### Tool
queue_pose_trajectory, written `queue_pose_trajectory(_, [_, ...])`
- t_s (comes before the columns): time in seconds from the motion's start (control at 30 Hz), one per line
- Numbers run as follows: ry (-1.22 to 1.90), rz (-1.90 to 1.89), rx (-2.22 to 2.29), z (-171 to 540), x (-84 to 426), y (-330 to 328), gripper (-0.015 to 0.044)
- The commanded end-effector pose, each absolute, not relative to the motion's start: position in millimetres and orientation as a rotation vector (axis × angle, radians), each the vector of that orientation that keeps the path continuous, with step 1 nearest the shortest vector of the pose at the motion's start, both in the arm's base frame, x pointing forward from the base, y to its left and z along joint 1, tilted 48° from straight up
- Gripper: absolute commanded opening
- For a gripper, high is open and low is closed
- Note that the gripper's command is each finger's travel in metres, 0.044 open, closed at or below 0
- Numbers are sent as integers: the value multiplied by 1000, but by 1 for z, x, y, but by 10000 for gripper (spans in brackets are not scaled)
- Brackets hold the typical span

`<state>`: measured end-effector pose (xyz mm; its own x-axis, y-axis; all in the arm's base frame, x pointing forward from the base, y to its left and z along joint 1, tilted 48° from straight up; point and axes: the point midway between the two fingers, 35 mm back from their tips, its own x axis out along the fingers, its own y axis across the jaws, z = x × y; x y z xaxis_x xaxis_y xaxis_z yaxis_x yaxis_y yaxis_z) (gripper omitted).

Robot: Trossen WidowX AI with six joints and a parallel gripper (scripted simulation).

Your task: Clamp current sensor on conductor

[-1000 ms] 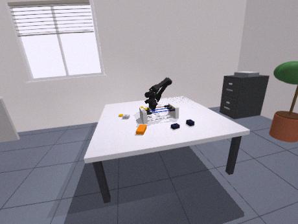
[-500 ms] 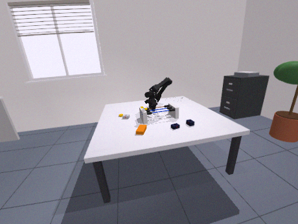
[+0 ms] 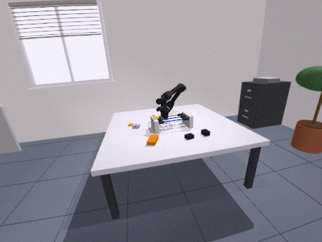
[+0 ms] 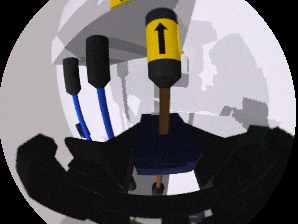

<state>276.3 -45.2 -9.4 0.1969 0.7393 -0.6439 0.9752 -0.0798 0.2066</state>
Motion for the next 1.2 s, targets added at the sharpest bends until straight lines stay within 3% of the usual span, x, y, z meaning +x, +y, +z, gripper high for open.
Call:
queue_pose_trajectory(0.0, [1597,-506,1873,-10,276,-46,0])
queue_pose_trajectory(0.03, [1597,-506,1873,-10,276,-46,0])
queue_pose_trajectory(0.6, [1607,-512,1866,-9,276,-46,440])
queue_pose_trajectory(0.7, [1601,-509,1876,-9,276,-45,366])
queue_pose_trajectory(1.17, [1601,-509,1876,-9,276,-45,273])
